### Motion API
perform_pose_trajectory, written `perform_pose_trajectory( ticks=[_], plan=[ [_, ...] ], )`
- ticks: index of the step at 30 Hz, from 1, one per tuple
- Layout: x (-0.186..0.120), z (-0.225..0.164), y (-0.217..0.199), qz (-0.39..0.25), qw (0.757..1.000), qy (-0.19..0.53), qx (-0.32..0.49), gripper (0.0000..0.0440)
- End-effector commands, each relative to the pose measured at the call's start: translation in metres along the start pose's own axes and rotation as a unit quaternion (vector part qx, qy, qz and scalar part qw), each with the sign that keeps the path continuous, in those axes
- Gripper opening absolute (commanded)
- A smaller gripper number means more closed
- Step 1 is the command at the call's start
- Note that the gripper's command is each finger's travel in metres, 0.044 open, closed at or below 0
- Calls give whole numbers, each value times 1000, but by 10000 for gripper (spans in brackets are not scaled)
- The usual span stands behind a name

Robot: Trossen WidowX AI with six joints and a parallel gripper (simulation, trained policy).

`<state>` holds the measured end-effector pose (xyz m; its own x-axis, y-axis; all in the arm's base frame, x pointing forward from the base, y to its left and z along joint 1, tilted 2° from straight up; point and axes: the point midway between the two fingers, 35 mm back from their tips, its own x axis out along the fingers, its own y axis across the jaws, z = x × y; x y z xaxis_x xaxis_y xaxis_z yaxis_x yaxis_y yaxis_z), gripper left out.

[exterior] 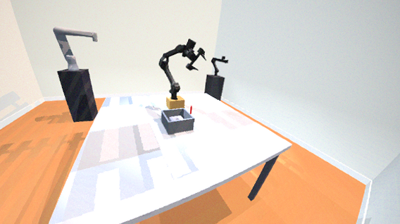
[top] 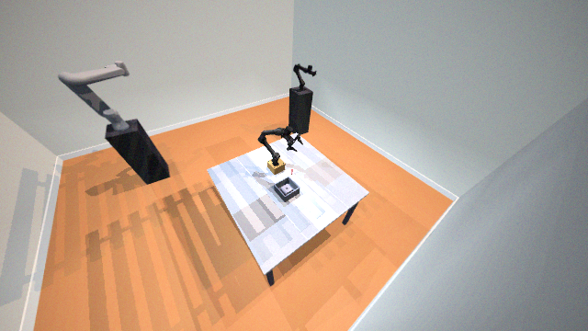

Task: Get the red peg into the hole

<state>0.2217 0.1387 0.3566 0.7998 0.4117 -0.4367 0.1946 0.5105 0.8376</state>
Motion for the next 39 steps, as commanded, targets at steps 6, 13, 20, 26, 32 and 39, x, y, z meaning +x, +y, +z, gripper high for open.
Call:
perform_pose_trajectory(
  ticks=[6, 13, 20, 26, 32, 39],
  plan=[
    [30, -22, -67, -141, 988, 52, -33, 440],
    [41, -43, -118, -248, 962, 100, -50, 440],
    [44, -64, -165, -354, 922, 147, -57, 440],
    [43, -82, -200, -439, 879, 177, -55, 440],
    [42, -96, -227, -506, 838, 195, -52, 440],
    [45, -110, -252, -560, 801, 206, -48, 440]
  ],
)
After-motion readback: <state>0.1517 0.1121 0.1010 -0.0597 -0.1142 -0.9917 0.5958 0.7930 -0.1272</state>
